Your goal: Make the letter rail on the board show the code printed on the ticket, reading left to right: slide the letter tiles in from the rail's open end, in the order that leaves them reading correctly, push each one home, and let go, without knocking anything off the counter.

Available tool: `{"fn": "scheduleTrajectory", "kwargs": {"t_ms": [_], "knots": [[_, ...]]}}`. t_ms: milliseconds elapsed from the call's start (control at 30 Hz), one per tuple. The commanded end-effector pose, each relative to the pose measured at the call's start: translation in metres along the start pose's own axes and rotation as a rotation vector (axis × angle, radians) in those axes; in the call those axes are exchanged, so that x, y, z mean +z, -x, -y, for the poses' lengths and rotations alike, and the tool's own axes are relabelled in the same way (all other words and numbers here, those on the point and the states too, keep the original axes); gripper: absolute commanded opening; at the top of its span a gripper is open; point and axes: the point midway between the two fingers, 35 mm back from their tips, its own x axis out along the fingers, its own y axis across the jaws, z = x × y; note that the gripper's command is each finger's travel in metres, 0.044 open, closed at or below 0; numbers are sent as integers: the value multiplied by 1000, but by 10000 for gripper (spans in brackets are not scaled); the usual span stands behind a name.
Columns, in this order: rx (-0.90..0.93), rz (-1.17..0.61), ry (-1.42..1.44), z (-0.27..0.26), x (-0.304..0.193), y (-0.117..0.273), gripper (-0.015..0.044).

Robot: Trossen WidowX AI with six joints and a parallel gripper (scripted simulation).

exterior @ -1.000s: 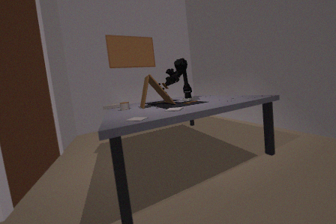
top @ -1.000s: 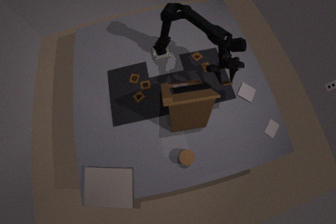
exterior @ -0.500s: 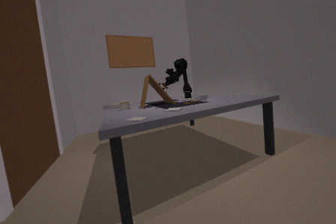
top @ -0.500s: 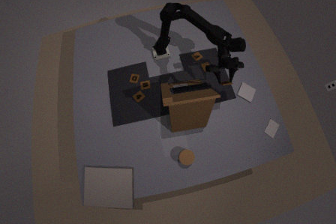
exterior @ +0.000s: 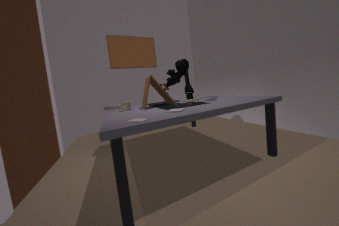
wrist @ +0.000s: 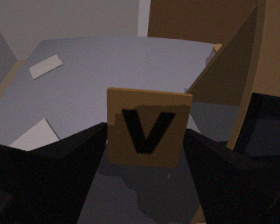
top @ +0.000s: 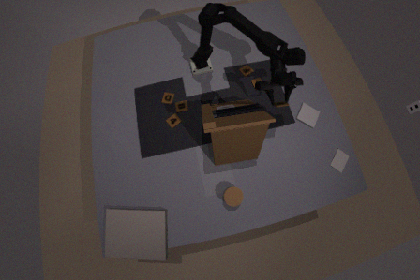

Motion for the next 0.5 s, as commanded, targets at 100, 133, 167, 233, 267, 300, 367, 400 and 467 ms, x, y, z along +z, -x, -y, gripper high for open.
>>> {"fn": "scheduleTrajectory", "kwargs": {"t_ms": [100,133,167,233,267,300,367,400,467], "knots": [[3,-3,5,4,-2,0,0],[3,-3,5,5,-2,0,0],[3,-3,5,5,-2,0,0],[3,-3,5,6,-2,0,0],[3,-3,5,7,-2,0,0],[3,-3,5,7,-2,0,0],[3,-3,5,8,-2,0,0],[3,-3,5,9,-2,0,0],[3,-3,5,10,-2,0,0]]}}
